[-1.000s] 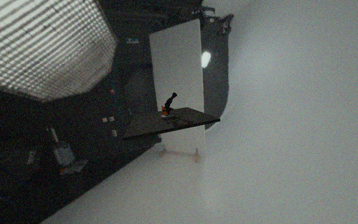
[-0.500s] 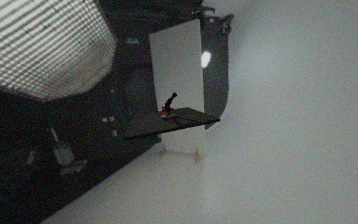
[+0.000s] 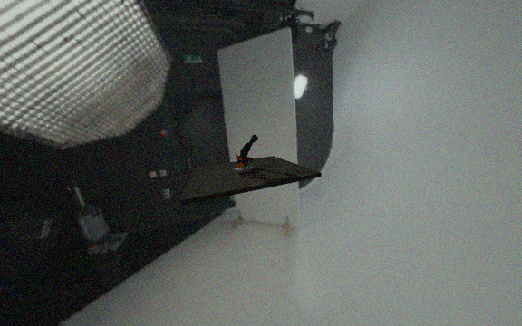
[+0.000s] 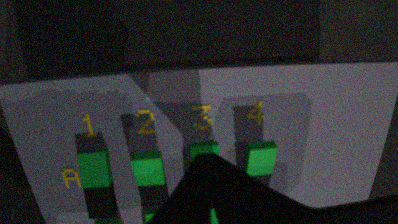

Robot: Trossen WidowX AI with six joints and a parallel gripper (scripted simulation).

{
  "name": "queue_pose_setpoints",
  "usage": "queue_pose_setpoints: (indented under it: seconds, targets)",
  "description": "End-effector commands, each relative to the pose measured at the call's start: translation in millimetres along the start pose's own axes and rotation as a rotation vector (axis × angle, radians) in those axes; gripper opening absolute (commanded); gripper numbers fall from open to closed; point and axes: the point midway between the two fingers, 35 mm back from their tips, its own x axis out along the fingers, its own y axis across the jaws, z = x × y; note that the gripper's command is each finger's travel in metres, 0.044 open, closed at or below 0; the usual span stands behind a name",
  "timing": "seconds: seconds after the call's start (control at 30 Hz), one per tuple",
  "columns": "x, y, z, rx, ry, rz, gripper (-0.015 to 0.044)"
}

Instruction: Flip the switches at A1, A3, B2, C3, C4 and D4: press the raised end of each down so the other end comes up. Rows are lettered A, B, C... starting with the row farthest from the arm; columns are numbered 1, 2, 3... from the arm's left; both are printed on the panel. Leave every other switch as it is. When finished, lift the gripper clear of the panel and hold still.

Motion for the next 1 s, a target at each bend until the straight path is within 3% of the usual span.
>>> queue_pose_setpoints:
  seconds: [0.0, 0.17, 0.33, 0.53, 0.97]
  targets:
    - [-4, 0, 0, 0.000, -0.001, 0.000, 0.0000]
    - [-64, -1, -3, 0.004, -0.025, -0.001, 0.0000]
    - [-65, 3, -9, 0.005, -0.025, 0.000, 0.0000]
    - [-63, 25, -60, 0.007, -0.023, 0.001, 0.0000]
    - [-26, 26, -61, 0.007, -0.049, 0.002, 0.0000]
